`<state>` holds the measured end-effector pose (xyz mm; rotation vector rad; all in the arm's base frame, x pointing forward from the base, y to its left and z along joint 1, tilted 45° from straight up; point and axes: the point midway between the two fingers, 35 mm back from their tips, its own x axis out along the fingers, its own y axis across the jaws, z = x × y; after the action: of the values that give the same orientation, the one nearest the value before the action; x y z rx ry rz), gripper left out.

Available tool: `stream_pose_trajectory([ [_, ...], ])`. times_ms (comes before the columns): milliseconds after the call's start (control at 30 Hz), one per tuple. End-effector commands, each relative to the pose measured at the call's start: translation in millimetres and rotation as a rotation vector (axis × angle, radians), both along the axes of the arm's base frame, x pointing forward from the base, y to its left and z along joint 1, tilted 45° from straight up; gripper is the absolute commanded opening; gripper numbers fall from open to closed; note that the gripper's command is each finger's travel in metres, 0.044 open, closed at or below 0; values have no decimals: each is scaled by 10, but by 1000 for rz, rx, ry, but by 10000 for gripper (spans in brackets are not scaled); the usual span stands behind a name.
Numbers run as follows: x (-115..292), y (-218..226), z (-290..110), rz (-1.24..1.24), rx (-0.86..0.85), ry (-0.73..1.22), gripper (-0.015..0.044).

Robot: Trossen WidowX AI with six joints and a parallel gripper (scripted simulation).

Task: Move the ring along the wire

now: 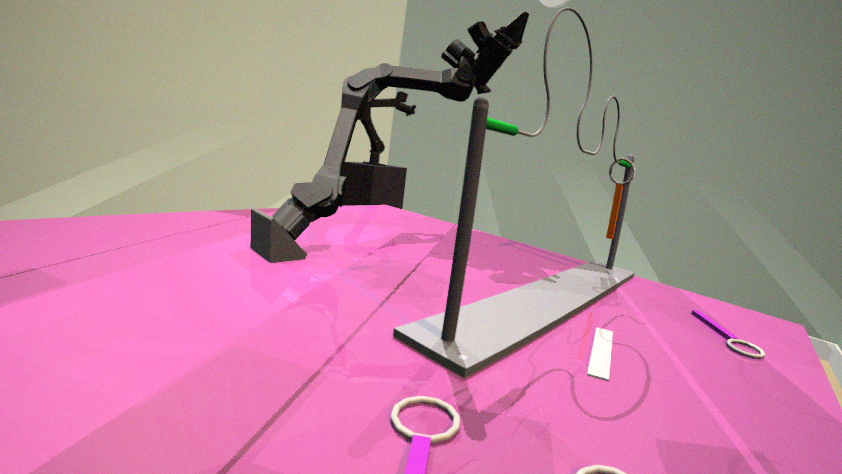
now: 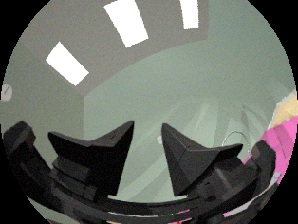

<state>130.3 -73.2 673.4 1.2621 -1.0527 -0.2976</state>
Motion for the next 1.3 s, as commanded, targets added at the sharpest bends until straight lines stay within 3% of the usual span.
stream_pose_trajectory([
  [0, 416, 302, -103, 51, -43, 89, 160],
  [367, 944, 722, -285, 81, -166, 231, 160],
  [767, 1751, 1730, -873, 251, -239, 429, 160],
  [1033, 2182, 2802, -1653, 384, -330, 623, 160],
  [1267, 2257, 3693, -2466, 465, -432, 782, 160],
])
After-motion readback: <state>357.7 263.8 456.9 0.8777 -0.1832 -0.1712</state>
